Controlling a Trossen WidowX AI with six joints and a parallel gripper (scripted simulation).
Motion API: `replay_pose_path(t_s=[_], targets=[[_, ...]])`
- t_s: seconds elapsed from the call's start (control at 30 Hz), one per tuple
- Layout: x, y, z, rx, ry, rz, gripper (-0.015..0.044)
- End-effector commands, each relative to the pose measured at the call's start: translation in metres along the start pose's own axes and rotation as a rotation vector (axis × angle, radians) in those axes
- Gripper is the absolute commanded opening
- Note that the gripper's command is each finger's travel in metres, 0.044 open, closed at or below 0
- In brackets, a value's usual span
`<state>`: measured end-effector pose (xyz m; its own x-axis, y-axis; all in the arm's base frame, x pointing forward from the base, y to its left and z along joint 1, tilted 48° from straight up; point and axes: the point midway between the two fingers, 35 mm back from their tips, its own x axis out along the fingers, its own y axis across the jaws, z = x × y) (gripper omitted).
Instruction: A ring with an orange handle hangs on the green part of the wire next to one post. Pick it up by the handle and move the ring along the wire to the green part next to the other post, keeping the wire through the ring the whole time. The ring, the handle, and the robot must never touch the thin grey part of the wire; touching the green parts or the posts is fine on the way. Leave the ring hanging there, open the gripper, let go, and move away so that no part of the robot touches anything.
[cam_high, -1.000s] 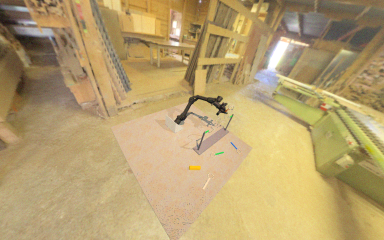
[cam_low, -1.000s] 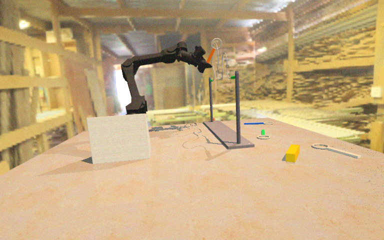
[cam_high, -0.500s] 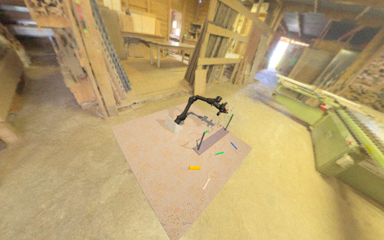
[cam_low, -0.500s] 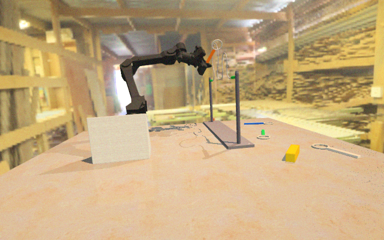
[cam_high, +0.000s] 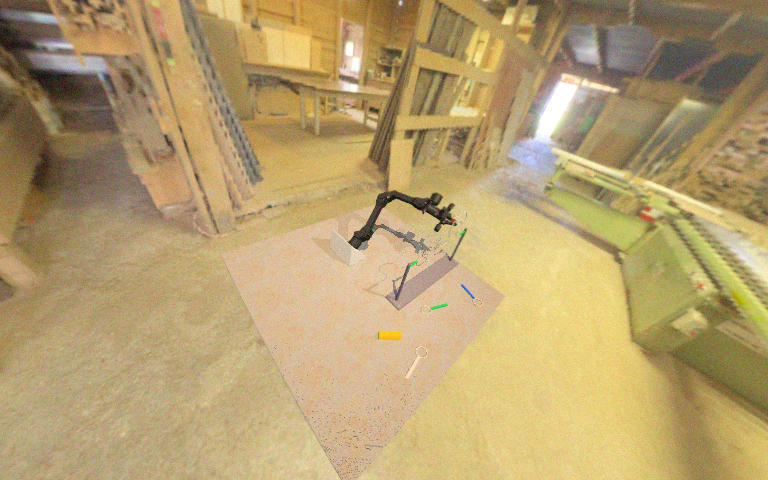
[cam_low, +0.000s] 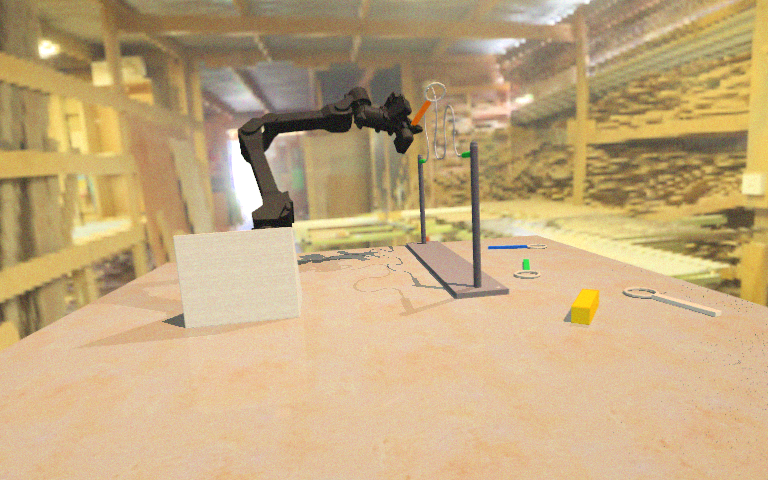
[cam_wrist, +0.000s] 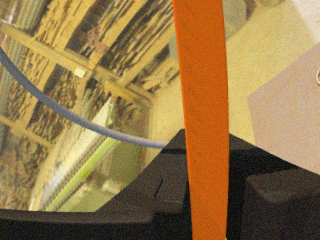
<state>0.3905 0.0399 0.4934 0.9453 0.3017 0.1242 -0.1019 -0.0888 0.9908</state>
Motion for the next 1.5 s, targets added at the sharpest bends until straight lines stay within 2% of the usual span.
replay_pose_path(t_s=[0.0,0.77,1.03,1.47], targets=[[-0.002,0.004,0.000,0.043,-0.011,0.026,-0.0150],[-0.002,0.014,0.002,0.303,-0.042,0.145,-0.0150],[-0.012,0.016,0.003,0.394,0.028,0.201,-0.0150],[-0.013,0.021,0.005,0.539,0.012,0.275,-0.0150]])
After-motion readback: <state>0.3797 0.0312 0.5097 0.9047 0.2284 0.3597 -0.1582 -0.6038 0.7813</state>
